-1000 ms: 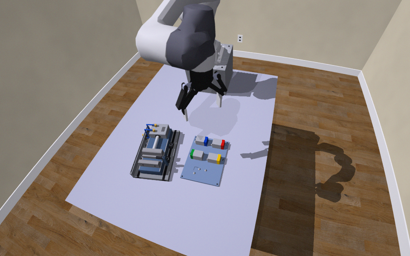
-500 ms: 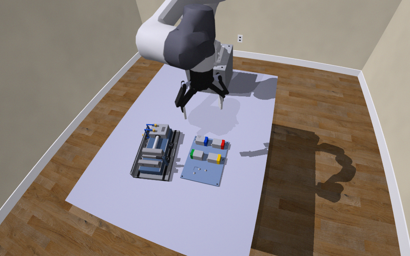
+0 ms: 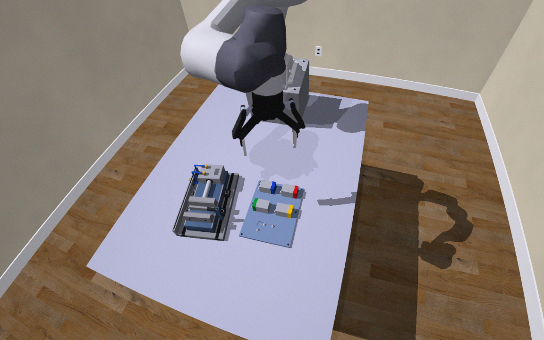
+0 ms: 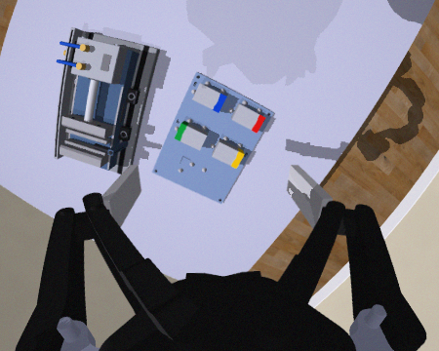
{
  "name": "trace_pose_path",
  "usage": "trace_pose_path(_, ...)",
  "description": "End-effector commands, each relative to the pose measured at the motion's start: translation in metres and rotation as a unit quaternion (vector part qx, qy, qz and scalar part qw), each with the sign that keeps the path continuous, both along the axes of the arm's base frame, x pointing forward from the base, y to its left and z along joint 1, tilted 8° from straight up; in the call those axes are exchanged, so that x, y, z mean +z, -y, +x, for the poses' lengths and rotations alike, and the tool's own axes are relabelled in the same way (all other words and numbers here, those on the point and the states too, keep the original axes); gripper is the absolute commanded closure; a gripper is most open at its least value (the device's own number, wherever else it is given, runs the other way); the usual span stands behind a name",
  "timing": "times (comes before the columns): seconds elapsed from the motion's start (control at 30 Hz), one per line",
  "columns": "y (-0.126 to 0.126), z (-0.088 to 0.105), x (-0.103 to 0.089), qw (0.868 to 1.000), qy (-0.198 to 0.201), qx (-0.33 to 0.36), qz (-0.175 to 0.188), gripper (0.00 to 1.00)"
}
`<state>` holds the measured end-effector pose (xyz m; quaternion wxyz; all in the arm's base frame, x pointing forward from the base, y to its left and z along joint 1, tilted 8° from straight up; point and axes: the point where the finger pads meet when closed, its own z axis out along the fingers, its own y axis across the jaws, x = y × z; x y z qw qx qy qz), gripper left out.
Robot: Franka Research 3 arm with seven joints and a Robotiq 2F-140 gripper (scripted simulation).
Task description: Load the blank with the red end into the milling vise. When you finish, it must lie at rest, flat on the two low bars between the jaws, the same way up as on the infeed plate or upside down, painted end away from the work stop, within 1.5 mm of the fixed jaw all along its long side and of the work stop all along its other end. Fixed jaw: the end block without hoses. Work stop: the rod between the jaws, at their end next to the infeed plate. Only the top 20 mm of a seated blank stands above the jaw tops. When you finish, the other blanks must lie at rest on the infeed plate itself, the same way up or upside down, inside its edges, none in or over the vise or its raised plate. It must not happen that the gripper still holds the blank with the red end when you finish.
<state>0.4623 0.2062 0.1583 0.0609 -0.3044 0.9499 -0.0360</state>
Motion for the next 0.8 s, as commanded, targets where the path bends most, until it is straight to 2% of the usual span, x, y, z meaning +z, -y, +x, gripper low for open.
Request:
trace_pose_path(0.0, -0.0017, -0.0026, -0.0001, 0.996, -0.001, -0.091, 0.014, 0.0)
trace_pose_path(0.43, -0.001, -0.0012, -0.0002, 0.996, 0.001, -0.093, 0.014, 0.0)
trace_pose_path(0.57, -0.0018, -0.0027, 0.0001, 0.983, 0.001, -0.183, 0.028, 0.0)
trace_pose_path(0.77, -0.0018, -0.0027, 0.0001, 0.983, 0.001, -0.183, 0.028, 0.0)
